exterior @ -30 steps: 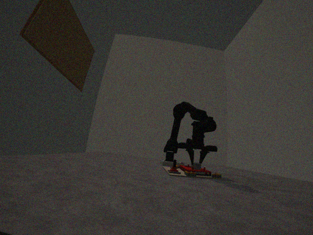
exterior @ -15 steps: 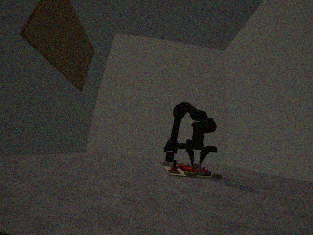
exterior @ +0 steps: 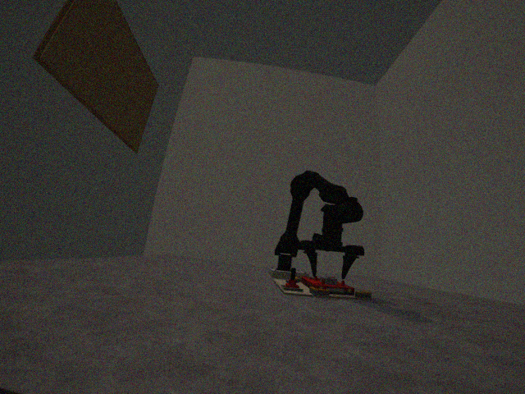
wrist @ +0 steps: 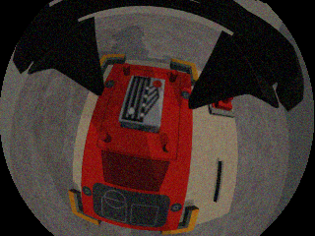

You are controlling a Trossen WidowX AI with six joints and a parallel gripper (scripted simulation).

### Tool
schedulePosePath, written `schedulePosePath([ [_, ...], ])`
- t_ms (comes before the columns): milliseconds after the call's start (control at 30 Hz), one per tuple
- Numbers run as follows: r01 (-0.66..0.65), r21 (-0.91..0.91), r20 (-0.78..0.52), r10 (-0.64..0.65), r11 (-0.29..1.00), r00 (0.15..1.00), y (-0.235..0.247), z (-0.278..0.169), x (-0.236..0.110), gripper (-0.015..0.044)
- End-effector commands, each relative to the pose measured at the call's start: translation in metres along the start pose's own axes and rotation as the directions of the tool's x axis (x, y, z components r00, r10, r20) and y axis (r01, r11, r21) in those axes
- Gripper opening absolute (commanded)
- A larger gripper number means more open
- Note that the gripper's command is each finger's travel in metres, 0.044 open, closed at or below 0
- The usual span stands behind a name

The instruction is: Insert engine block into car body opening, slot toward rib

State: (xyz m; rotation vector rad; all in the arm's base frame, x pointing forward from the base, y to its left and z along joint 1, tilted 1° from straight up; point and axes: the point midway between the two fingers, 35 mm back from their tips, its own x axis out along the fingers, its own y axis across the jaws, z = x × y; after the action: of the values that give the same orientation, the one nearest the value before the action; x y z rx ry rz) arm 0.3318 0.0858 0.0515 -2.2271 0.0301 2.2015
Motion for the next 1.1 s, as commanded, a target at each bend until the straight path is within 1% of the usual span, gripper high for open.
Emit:
schedulePosePath([
  [0, 0.001, 0.000, 0.000, -0.001, 1.000, 1.000, 0.000, 0.000, 0.000, 0.0440],
  [233, 0.001, 0.000, 0.000, -0.001, 1.000, 1.000, 0.000, 0.000, 0.000, 0.0440],
  [333, 0.004, -0.006, 0.000, -0.004, 1.000, 1.000, 0.000, 0.001, -0.014, 0.0440],
  [633, 0.004, -0.006, 0.000, -0.004, 1.000, 1.000, 0.000, 0.001, -0.014, 0.0440],
  [1067, 0.004, -0.006, 0.000, -0.004, 1.000, 1.000, 0.000, 0.001, -0.014, 0.0099],
])
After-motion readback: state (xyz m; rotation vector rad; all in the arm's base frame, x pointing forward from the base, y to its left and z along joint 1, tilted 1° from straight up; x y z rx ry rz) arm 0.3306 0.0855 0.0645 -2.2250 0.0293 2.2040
